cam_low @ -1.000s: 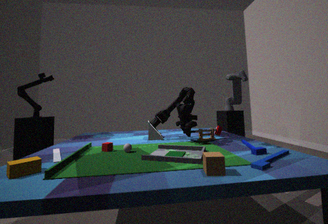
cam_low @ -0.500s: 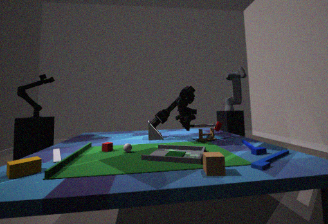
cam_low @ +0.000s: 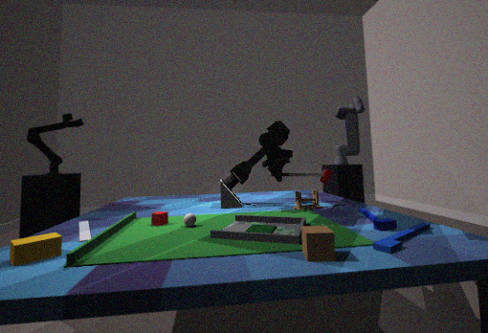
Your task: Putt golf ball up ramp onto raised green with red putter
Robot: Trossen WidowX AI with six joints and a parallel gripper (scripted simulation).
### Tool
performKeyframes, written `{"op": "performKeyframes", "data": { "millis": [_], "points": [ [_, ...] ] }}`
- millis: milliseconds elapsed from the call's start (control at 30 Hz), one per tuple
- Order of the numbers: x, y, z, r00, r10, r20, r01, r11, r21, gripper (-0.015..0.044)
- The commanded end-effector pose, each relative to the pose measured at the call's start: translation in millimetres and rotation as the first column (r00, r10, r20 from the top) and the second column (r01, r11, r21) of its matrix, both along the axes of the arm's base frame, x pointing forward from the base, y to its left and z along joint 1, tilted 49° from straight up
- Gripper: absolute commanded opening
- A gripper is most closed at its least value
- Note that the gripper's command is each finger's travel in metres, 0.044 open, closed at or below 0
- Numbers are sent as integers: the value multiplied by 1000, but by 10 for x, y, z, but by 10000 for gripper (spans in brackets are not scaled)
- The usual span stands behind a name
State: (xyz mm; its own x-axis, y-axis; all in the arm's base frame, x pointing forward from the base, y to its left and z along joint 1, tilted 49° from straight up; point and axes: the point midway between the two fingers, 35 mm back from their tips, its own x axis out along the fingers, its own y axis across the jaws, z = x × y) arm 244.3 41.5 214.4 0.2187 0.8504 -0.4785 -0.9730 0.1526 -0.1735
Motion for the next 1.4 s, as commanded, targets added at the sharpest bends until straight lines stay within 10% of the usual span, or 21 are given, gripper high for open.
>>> {"op": "performKeyframes", "data": {
  "millis": [0,500,1367],
  "points": [
    [46,-105,-86,997,-48,-64,48,999,-4,0],
    [182,-938,-763,745,-390,-542,404,909,-98,0],
    [-483,-2122,-2097,-309,-414,-856,682,531,-503,0]
  ]
}}
